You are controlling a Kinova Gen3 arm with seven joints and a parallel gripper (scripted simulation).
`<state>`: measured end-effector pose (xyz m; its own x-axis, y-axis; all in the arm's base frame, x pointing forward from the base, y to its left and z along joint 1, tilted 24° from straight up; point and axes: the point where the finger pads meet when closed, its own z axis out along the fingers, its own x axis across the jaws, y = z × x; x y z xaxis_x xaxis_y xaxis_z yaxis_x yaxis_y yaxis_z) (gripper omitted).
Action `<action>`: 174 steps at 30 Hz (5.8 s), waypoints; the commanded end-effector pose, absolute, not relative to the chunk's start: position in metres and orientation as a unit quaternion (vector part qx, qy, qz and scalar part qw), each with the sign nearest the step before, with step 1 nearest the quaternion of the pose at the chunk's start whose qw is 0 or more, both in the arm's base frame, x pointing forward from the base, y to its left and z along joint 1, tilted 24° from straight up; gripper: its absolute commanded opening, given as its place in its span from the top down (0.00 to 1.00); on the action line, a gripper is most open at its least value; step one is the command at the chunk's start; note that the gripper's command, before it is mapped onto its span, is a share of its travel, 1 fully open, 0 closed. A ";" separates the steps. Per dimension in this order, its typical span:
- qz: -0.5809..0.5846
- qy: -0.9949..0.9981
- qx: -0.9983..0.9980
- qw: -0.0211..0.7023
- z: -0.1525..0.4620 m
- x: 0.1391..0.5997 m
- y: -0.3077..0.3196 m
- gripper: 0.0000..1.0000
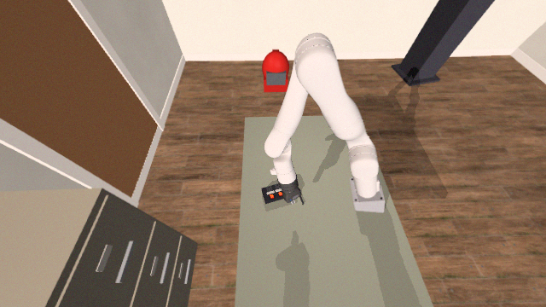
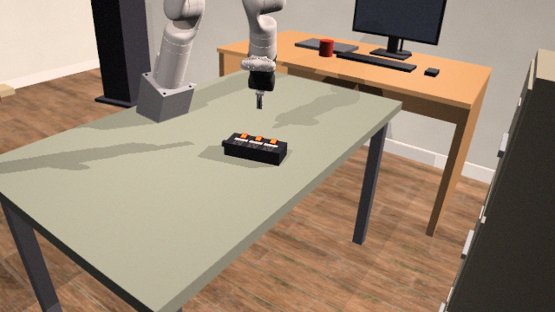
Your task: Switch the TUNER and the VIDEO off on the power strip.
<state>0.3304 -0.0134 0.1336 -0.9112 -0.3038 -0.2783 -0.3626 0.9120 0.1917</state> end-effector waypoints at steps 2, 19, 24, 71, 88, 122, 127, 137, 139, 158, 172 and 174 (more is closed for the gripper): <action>0.120 0.971 -0.171 0.118 0.133 0.326 -0.015 1.00; 0.120 0.971 -0.171 0.118 0.133 0.326 -0.015 0.00; 0.120 0.971 -0.171 0.118 0.133 0.326 -0.015 0.00; 0.114 0.971 -0.178 0.113 0.134 0.322 -0.015 0.00; 0.107 0.971 -0.185 0.110 0.136 0.317 -0.016 0.00; 0.090 0.971 -0.200 0.099 0.138 0.308 -0.020 0.00; 0.085 0.970 -0.204 0.098 0.140 0.306 -0.021 0.00; 0.079 0.970 -0.208 0.096 0.141 0.304 -0.022 0.00; 0.073 0.970 -0.213 0.094 0.142 0.302 -0.024 0.00; 0.059 0.969 -0.223 0.090 0.144 0.298 -0.028 0.00; 0.044 0.968 -0.232 0.088 0.147 0.294 -0.033 0.00; 0.044 0.968 -0.232 0.088 0.147 0.294 -0.033 0.00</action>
